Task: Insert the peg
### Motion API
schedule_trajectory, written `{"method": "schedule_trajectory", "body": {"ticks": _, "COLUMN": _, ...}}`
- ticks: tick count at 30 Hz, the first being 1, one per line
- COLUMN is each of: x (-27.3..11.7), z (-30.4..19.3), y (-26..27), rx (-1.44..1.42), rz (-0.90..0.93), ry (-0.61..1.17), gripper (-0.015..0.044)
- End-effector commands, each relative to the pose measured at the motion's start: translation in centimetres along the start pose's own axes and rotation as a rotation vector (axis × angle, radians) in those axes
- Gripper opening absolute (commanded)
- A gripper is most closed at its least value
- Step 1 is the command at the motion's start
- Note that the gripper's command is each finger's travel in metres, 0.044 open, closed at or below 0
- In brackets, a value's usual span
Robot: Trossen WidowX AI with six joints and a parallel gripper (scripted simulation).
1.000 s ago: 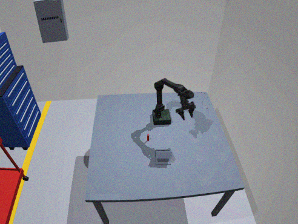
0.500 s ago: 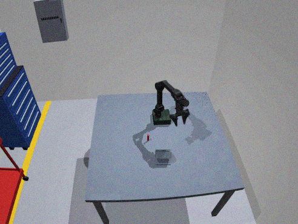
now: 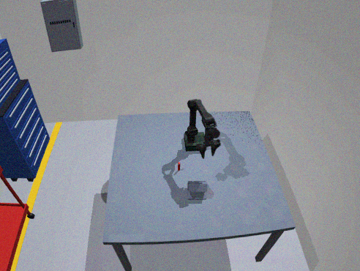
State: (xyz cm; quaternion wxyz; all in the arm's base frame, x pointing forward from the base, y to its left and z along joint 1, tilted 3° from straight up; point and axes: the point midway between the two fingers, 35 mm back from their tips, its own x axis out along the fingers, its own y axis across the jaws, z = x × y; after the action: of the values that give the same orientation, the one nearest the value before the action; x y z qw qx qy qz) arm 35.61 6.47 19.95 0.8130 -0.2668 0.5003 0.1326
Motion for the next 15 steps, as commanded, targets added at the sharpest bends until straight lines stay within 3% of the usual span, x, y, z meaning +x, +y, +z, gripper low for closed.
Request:
{"method": "schedule_trajectory", "body": {"ticks": 1, "x": 1.4, "z": -1.5, "y": -0.7, "rx": -0.013, "rz": 0.017, "ry": 0.053, "gripper": 0.044}}
{"method": "schedule_trajectory", "body": {"ticks": 15, "x": 4.2, "z": -7.2, "y": -4.0, "rx": -0.026, "rz": 0.045, "ry": 0.204, "gripper": 0.044}}
